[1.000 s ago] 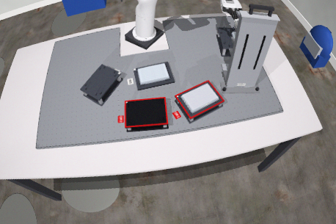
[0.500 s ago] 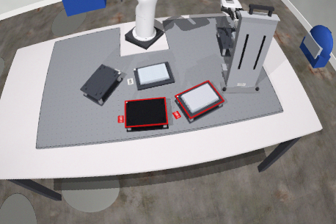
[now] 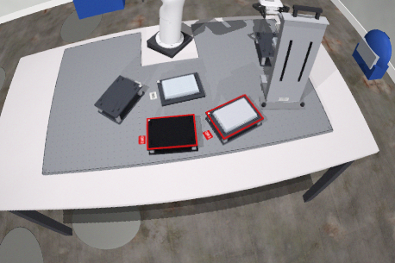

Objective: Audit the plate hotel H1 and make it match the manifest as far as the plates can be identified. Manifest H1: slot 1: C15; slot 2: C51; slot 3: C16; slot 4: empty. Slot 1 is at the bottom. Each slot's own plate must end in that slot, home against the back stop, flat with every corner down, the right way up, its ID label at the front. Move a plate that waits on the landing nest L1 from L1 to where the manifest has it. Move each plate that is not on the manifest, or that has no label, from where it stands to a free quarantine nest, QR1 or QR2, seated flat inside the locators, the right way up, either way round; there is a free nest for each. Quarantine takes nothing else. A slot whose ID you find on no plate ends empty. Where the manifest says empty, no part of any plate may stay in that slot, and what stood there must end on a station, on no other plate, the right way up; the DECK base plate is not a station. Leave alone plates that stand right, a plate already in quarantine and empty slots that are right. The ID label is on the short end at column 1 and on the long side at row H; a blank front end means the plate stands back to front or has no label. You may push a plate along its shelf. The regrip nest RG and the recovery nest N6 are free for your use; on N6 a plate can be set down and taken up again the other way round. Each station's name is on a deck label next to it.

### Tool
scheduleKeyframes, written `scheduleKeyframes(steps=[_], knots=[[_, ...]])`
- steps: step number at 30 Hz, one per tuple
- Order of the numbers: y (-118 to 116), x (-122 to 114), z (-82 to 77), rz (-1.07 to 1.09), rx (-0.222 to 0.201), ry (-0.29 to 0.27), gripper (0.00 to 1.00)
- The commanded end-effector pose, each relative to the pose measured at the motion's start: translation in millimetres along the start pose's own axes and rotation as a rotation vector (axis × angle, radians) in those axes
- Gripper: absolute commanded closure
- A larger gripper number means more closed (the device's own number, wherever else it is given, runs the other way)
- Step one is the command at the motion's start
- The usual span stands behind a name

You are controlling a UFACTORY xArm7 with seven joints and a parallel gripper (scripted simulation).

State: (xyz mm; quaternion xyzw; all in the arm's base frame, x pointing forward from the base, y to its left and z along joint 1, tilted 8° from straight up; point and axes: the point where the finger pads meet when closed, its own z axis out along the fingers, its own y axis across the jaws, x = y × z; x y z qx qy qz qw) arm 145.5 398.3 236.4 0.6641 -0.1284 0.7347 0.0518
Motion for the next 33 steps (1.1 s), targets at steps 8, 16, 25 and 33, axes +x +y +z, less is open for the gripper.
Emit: scheduleKeyframes(steps=[8, 16, 25, 33], knots=[[-0.6, 1.1, -15.3, 0.003, -0.001, -0.001, 0.0], [-0.6, 1.1, -28.7, 0.003, -0.001, -0.001, 0.0], [-0.6, 1.1, -40.4, 0.003, -0.001, -0.001, 0.0], [-0.6, 1.1, -53.7, 0.003, -0.001, -0.002, 0.0]])
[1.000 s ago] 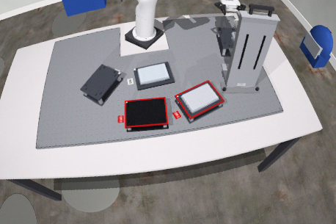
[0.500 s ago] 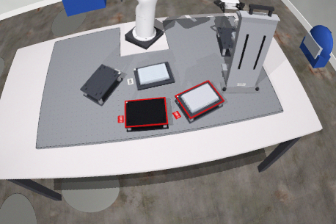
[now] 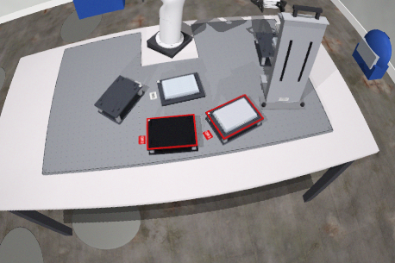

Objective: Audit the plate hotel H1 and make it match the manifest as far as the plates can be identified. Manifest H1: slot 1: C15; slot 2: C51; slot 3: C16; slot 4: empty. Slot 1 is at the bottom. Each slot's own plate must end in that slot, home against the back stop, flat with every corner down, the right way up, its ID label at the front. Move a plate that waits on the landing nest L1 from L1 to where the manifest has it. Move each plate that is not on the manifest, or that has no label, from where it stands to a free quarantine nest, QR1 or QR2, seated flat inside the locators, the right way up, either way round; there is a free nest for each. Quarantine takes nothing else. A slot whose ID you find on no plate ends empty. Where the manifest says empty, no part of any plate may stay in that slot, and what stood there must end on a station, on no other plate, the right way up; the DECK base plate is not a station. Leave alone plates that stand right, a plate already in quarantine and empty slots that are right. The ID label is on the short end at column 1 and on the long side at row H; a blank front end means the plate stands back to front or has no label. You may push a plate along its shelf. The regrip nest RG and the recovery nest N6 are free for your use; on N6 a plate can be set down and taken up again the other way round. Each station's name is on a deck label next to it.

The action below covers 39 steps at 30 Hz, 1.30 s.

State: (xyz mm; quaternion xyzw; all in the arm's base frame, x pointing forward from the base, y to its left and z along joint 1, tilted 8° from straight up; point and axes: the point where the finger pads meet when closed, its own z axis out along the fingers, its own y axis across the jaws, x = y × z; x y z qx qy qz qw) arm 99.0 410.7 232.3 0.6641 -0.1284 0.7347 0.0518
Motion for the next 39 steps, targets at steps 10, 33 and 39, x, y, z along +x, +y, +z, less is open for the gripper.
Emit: scheduleKeyframes(steps=[10, 33, 39], knots=[[-0.6, 1.1, -18.8, 0.003, -0.001, -0.002, 0.0], [-0.6, 14.2, -35.4, 0.003, -0.001, -0.002, 0.0], [-0.6, 14.2, -35.5, 0.003, -0.001, -0.035, 0.0]])
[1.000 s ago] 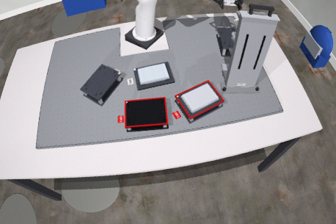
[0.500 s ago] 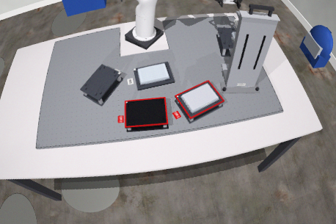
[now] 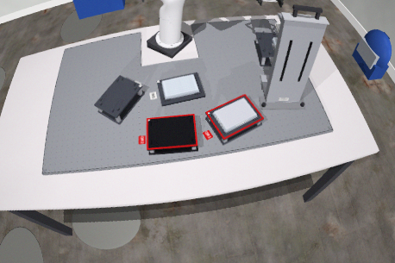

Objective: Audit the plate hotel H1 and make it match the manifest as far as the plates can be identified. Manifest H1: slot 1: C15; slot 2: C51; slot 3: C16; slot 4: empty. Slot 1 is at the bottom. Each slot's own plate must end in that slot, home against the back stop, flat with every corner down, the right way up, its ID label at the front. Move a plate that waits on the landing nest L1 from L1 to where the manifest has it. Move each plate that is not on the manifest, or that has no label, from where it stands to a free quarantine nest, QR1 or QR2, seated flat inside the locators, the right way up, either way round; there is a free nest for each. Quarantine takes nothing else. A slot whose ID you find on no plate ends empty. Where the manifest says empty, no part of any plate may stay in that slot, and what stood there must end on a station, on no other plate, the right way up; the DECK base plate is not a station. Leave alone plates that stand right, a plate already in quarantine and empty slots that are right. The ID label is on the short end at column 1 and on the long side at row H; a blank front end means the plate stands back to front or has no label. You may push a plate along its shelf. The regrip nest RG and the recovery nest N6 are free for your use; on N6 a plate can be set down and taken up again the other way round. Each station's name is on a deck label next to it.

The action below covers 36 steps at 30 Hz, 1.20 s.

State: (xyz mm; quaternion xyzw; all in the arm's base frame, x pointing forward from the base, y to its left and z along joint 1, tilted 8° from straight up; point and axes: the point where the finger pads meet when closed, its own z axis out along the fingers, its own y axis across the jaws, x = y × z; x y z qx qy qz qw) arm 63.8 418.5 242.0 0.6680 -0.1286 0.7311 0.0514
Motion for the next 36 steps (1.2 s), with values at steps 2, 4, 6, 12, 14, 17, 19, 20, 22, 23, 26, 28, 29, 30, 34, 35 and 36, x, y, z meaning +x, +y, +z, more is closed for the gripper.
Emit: scheduleKeyframes(steps=[2, 4, 6, 12, 14, 17, 19, 20, 22, 23, 26, 28, 29, 30, 34, 35, 36], knots=[[-0.7, 1.3, -0.5, 0.004, 0.0, -0.058, 0.0], [-0.7, 1.3, -0.5, 0.004, 0.0, -0.091, 0.0], [-0.7, 1.3, -0.5, 0.004, 0.0, -0.125, 0.0], [-0.8, 1.4, -0.6, 0.004, 0.0, -0.225, 0.0], [-0.8, 1.4, -0.6, 0.004, 0.0, -0.258, 0.0], [-0.8, 1.4, -0.6, 0.004, 0.001, -0.275, 0.0], [-0.8, 1.4, -0.6, 0.004, 0.001, -0.308, 0.0], [-0.8, 1.4, -0.6, 0.004, 0.001, -0.325, 0.0], [-0.8, 1.4, -0.6, 0.004, 0.001, -0.358, 0.0], [-0.8, 1.4, -0.6, 0.004, 0.001, -0.375, 0.0], [-0.8, 1.4, -0.6, 0.004, 0.001, -0.425, 0.0], [-0.9, 1.4, -0.6, 0.004, 0.001, -0.458, 0.0], [-0.9, 1.4, -0.6, 0.004, 0.001, -0.475, 0.0], [-0.9, 1.4, -0.6, 0.004, 0.001, -0.491, 0.0], [-0.9, 1.4, -0.6, 0.004, 0.001, -0.525, 0.0], [-0.9, 1.4, -0.6, 0.004, 0.001, -0.541, 0.0], [-0.9, 1.5, -0.6, 0.004, 0.001, -0.558, 0.0]])
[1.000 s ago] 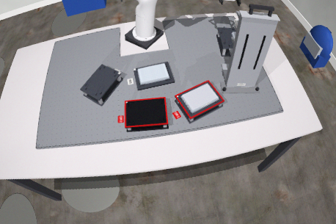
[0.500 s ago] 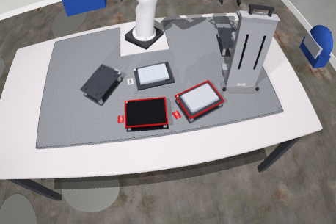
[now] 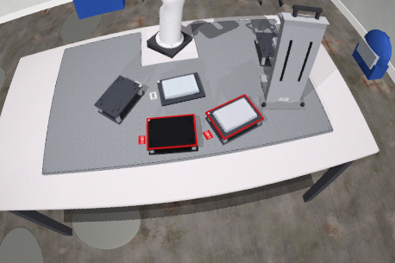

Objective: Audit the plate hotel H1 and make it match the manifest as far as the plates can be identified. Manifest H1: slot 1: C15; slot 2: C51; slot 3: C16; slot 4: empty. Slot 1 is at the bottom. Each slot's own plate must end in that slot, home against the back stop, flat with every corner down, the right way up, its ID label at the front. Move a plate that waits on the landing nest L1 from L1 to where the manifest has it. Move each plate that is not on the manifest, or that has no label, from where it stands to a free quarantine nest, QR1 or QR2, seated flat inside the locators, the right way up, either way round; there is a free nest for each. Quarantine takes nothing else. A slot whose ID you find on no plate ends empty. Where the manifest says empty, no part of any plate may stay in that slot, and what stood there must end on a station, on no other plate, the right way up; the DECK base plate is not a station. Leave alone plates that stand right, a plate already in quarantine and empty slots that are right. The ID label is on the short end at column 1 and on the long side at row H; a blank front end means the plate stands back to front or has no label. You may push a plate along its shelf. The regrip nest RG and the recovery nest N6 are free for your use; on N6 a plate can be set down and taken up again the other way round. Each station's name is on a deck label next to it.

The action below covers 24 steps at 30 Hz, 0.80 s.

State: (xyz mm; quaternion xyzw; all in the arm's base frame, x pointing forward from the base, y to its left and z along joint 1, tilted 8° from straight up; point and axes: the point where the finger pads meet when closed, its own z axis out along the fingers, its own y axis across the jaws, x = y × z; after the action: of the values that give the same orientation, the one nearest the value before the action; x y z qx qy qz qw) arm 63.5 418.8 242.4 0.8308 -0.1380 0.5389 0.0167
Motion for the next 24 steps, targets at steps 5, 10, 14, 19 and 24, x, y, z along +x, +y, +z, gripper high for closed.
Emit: scheduleKeyframes(steps=[5, 10, 14, 19, 24], knots=[[-0.7, 0.8, -0.8, 0.002, 0.002, -0.131, 0.0], [-0.7, 0.9, -0.8, 0.002, 0.002, -0.214, 0.0], [-0.7, 0.9, -0.8, 0.002, 0.002, -0.248, 0.0], [-0.8, 0.9, -0.8, 0.002, 0.002, -0.331, 0.0], [-0.8, 0.9, -0.8, 0.002, 0.002, -0.414, 0.0]])
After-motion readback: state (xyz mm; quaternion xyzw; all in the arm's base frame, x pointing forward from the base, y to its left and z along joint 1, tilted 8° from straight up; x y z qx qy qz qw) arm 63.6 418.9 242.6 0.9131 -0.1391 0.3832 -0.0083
